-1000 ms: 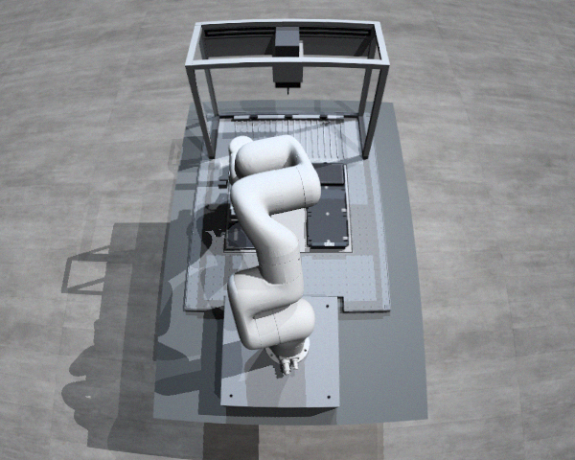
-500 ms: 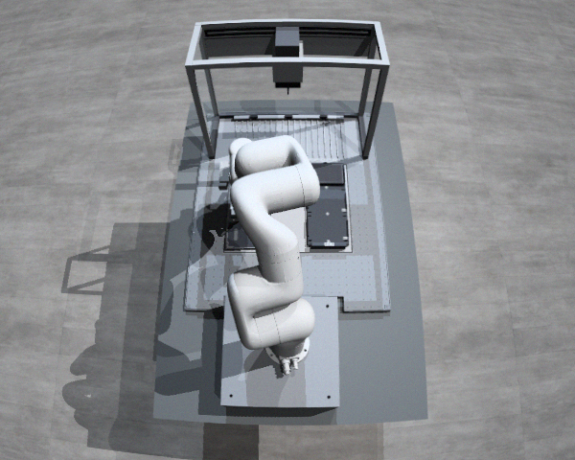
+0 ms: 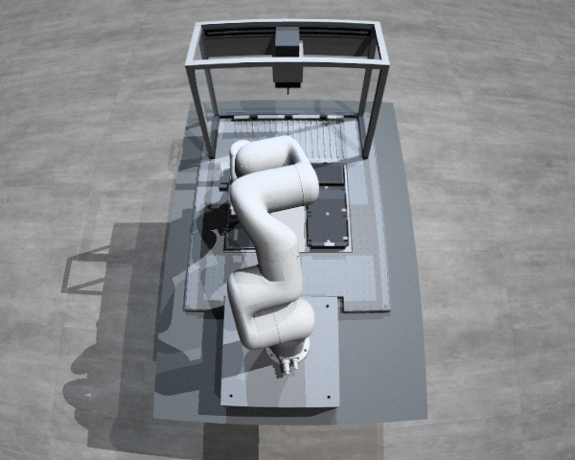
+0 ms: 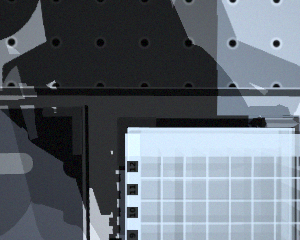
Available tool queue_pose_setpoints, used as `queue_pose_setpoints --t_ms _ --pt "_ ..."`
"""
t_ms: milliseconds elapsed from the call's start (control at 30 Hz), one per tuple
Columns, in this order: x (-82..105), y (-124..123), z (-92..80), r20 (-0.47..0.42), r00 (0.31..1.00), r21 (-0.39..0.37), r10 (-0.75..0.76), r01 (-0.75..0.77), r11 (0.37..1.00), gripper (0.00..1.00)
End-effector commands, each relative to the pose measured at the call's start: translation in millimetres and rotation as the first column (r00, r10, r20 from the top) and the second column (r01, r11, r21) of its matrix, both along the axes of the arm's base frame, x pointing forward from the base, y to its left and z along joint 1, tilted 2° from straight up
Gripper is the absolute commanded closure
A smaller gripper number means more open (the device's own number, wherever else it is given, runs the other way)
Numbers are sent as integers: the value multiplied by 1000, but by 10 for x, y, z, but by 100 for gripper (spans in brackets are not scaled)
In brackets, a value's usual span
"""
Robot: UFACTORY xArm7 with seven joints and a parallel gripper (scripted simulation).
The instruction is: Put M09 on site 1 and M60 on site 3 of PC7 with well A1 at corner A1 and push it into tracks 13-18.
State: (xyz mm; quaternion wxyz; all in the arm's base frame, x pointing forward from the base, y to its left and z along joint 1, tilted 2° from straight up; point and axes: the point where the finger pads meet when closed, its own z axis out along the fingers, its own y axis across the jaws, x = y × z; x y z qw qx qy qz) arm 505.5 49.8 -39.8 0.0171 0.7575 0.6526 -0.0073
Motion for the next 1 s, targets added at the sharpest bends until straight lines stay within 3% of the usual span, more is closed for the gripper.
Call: queue_pose_setpoints --t_ms 0,567,600,967 --pt "15 2 -9 4 1000 0 0 0 1000 0" --pt "16 2 -9 4 1000 1 0 0 1000 0" --pt "15 2 -6 4 1000 0 0 0 1000 100" --pt "15 2 -5 4 1000 0 0 0 1000 100"
